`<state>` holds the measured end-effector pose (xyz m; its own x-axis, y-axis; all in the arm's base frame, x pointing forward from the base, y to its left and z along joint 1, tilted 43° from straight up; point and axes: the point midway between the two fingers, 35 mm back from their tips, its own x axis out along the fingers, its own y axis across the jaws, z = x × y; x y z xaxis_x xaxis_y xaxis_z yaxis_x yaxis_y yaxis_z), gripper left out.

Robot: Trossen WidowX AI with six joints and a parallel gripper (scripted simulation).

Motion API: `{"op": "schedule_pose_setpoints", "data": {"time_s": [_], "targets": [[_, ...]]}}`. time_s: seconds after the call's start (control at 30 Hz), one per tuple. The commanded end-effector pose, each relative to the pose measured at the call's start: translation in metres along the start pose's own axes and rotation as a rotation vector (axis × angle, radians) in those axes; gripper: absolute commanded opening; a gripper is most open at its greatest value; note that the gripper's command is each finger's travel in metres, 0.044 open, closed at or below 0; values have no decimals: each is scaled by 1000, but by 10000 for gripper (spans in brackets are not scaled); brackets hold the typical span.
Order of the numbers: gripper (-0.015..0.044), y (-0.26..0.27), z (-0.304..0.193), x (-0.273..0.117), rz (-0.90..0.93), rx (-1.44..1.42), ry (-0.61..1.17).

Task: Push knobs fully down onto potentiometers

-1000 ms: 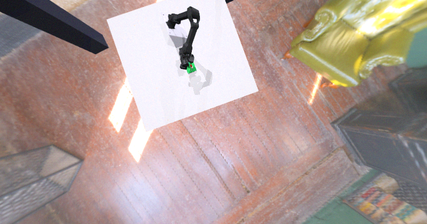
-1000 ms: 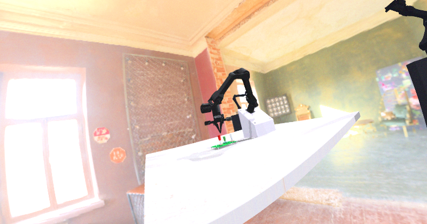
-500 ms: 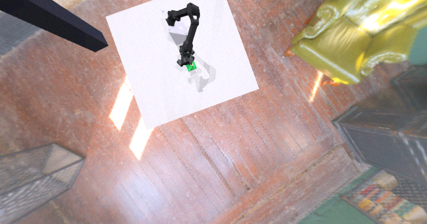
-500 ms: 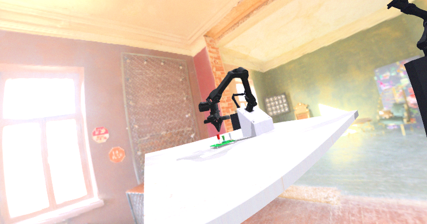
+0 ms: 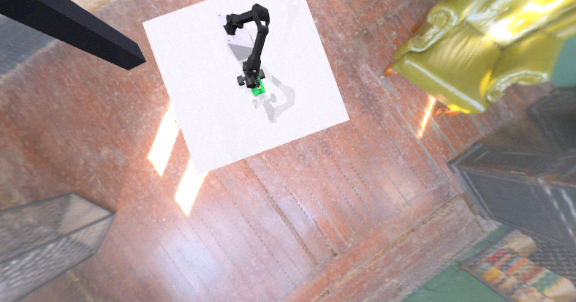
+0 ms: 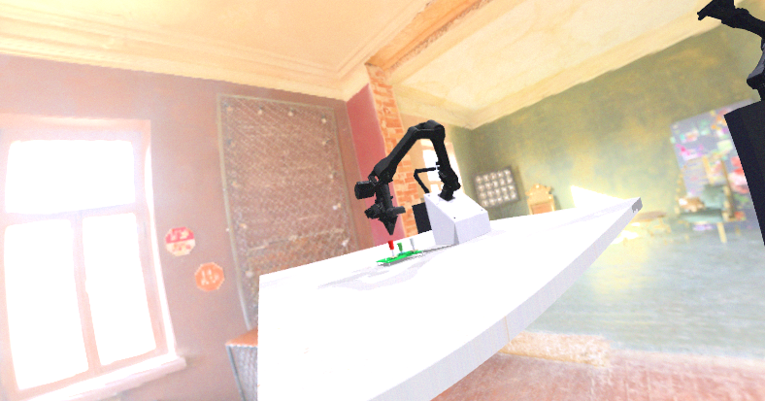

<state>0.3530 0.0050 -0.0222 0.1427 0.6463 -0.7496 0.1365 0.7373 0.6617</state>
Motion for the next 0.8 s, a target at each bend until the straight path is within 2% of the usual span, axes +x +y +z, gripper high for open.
{"op": "schedule_pose_setpoints", "data": {"time_s": [0.0, 0.77], "targets": [[0, 2, 2, -2, 5, 156, 0], [0, 8, 9, -10, 7, 958, 9]]}}
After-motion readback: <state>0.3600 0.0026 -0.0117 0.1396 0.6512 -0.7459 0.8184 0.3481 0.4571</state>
